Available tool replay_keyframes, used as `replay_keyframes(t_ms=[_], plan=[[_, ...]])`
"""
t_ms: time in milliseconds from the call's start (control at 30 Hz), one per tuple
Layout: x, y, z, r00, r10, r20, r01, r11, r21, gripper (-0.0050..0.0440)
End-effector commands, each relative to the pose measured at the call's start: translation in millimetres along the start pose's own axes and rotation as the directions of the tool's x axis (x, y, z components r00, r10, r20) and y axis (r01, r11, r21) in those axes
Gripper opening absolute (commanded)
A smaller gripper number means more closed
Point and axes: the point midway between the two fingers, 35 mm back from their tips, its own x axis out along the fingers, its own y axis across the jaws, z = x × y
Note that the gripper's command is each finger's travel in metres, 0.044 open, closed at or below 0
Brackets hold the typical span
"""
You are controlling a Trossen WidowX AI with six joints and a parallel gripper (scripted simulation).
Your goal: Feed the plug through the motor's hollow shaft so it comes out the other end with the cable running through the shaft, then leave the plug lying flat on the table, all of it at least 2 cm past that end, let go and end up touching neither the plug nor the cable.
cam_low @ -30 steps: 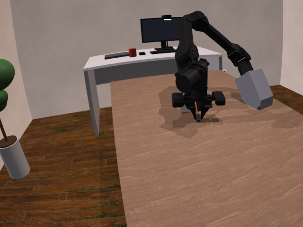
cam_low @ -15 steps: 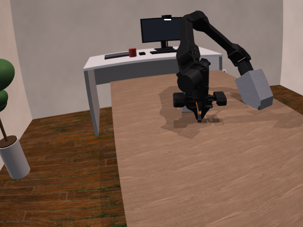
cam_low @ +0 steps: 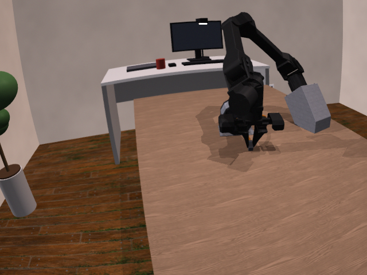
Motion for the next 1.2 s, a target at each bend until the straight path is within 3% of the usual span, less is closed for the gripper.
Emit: replay_keyframes(t_ms=[0,400,633,967,1167], plan=[[1.7,0.3,-0.3,1.000,-0.002,0.001,0.002,1.000,0.000,0.0000],[3.8,0.6,-0.1,1.000,-0.004,0.003,0.004,1.000,-0.001,0.0000],[1.8,0.7,-0.5,1.000,0.001,0.001,-0.001,1.000,0.001,0.0160],[4.4,2.2,2.5,1.000,-0.004,0.003,0.004,1.000,-0.001,0.0160],[3.3,1.0,1.0,1.000,-0.003,0.003,0.003,1.000,-0.001,0.0103]])
